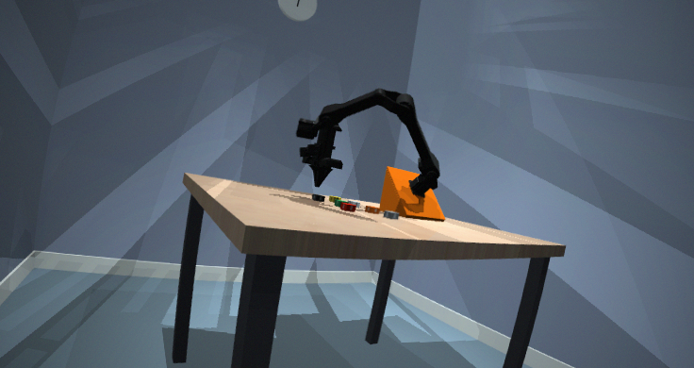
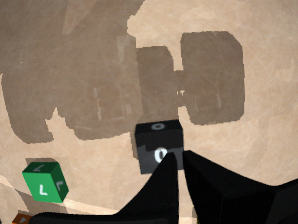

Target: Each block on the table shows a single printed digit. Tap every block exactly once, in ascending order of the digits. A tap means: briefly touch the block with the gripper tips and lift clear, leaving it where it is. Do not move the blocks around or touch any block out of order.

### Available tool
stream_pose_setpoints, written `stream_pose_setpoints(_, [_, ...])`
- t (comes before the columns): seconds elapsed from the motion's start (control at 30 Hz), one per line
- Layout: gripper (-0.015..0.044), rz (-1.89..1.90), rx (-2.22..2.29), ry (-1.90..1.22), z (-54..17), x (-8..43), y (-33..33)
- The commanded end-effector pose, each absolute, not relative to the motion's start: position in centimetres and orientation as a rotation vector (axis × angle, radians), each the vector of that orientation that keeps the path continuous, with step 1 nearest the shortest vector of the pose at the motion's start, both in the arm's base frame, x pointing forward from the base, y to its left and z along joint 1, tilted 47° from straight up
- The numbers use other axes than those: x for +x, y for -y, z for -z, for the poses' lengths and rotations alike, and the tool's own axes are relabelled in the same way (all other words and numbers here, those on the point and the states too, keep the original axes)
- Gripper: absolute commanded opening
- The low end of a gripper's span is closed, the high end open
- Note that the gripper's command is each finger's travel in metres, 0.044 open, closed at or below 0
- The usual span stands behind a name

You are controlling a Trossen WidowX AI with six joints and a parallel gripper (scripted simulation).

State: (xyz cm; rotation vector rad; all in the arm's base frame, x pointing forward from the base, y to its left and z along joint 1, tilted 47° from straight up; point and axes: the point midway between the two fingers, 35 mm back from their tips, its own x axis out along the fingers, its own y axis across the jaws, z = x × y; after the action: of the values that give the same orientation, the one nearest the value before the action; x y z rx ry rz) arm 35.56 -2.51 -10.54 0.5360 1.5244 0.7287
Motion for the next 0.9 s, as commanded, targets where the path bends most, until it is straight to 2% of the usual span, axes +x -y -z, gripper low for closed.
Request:
stream_pose_setpoints(0.0, [0.0020, -0.730, 0.545, -1.524, 10.8, 35.5, 2.1])
stream_pose_setpoints(0.57, [0.0020, -0.731, 0.546, -1.524, 12.5, 35.2, 0.2])
stream_pose_setpoints(0.87, [0.0020, -0.729, 0.539, -1.521, 11.5, 35.5, 1.5])
